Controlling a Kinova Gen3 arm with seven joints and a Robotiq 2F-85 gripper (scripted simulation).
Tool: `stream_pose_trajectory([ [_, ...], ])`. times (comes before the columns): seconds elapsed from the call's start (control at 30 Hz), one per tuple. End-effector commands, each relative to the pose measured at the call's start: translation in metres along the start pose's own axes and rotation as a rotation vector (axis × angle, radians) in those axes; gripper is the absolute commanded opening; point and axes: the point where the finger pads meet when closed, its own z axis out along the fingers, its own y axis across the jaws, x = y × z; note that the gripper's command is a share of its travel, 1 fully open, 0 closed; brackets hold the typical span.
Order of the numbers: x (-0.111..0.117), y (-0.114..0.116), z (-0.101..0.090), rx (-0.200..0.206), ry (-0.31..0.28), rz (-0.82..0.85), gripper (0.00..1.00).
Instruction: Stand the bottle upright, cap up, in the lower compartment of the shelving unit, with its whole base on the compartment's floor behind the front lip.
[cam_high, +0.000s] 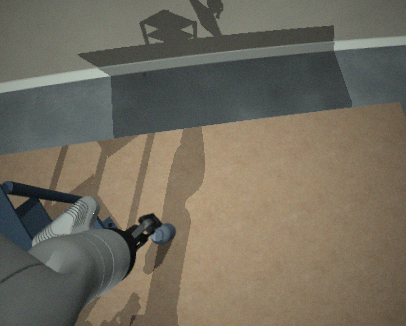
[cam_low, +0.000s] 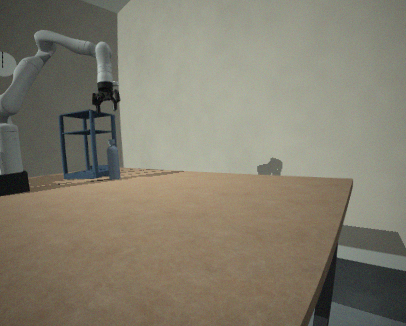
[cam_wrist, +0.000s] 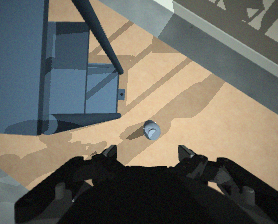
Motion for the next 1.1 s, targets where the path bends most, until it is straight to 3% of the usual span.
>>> stream_pose_trajectory([
  [0.0, -0.0067, 0.0164, 0.0050, 0.001, -0.013, 0.045, 1.00],
  [0.77, -0.0057, 0.0216, 0.0063, 0.006, -0.010, 0.065, 1.00],
  [0.8, -0.0057, 0.0216, 0.0063, 0.006, -0.010, 0.065, 0.76],
  [1.07, -0.0057, 0.0215, 0.0066, 0.008, -0.001, 0.064, 0.76],
])
